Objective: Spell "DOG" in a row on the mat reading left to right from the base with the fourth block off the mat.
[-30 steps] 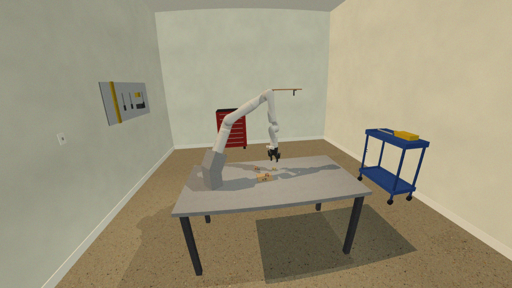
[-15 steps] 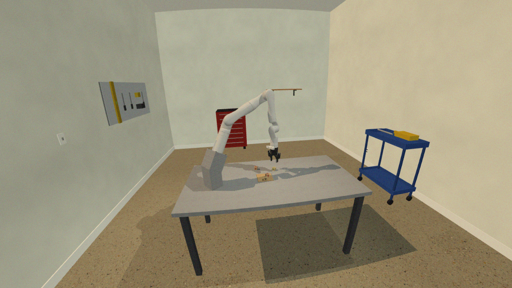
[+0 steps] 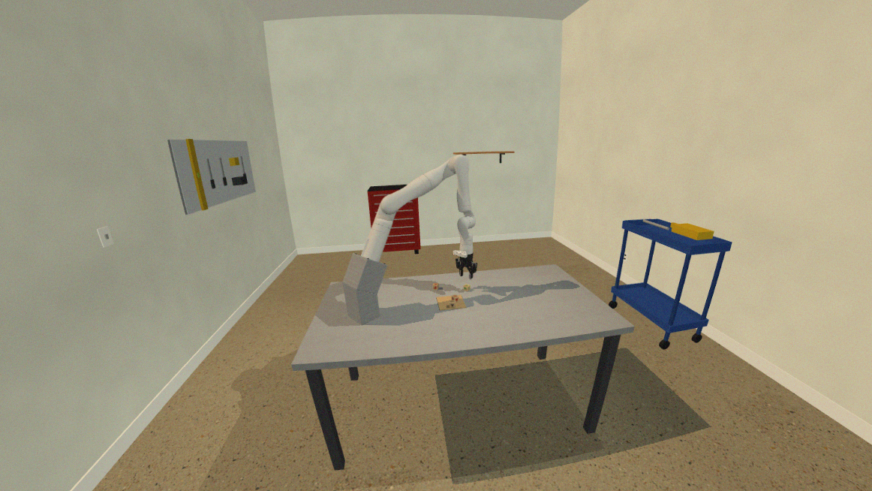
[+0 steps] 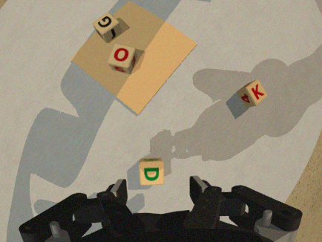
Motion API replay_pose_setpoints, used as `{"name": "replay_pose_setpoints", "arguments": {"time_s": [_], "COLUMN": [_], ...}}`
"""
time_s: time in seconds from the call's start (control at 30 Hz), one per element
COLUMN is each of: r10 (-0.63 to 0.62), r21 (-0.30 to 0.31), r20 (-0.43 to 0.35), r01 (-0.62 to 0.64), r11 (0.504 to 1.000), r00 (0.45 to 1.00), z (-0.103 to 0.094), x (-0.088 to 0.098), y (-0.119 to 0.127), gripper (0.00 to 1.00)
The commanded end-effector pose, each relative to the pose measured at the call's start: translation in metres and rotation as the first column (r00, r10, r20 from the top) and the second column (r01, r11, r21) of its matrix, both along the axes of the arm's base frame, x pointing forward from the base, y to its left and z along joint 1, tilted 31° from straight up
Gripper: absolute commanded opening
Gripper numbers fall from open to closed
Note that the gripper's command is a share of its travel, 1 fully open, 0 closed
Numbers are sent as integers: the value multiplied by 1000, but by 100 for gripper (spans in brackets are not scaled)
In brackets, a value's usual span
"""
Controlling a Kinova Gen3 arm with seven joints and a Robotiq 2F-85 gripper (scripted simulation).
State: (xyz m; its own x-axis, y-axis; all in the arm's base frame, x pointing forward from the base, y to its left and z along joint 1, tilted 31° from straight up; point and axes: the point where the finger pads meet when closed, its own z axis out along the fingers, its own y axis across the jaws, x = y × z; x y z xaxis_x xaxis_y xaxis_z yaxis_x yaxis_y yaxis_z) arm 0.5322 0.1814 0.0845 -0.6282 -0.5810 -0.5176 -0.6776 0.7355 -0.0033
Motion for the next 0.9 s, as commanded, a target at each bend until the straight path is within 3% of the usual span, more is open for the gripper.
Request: {"name": "replay_pose_setpoints", "arguments": {"time_s": [0.0,0.87], "r10": [-4,-4], "r21": [-4,-5], "r20": [7,8], "r01": [4,4], "r11": [1000,1000], "r00": [1000,1000], "z": [-4,-28], "x": [6,17], "y": [-2,8], "gripper": [67,67]}}
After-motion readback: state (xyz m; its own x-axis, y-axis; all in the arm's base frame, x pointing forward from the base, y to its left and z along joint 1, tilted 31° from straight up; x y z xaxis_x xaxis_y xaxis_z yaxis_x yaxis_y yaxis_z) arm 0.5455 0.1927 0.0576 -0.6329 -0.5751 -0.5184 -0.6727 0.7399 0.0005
